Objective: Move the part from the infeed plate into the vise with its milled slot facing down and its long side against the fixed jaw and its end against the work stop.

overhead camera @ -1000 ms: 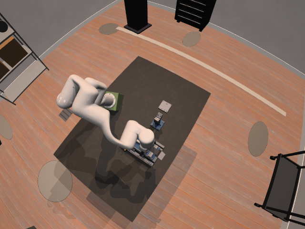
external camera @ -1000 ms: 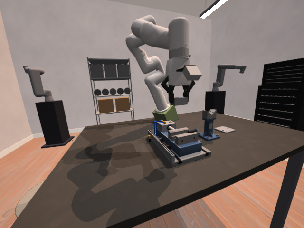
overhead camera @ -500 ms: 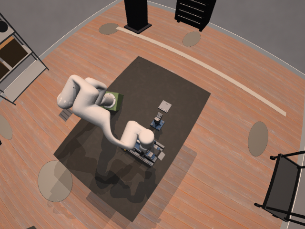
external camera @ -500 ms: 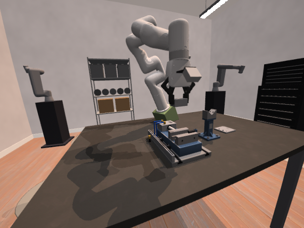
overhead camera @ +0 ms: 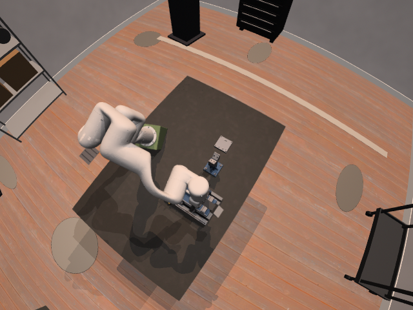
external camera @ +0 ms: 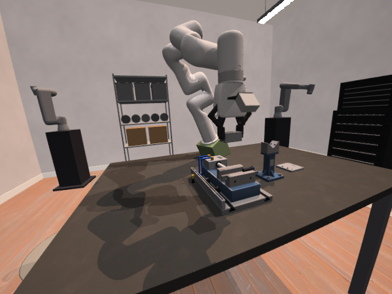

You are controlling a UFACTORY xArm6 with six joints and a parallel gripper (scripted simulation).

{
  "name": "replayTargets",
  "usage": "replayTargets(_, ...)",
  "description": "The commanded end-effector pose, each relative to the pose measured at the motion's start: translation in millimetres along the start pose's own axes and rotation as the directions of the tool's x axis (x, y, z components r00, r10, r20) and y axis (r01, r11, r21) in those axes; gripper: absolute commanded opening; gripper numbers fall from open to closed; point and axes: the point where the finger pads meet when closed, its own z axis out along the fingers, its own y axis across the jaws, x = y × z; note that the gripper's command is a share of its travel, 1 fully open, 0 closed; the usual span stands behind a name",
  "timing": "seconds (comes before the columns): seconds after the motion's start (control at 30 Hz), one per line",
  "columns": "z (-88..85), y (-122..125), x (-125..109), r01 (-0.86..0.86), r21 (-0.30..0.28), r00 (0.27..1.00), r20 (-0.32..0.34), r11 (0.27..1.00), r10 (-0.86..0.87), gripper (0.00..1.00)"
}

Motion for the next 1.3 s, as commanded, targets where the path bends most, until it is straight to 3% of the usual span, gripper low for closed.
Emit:
replayTargets(0.0, 5.5, 0, 1, -0.001, 0.0, 1.0, -0.004, 1.0, 0.001, 0.0)
replayTargets(1.27, 64.3, 1, 3, -0.001, 0.0, 1.0, -0.004, 1.0, 0.001, 0.0)
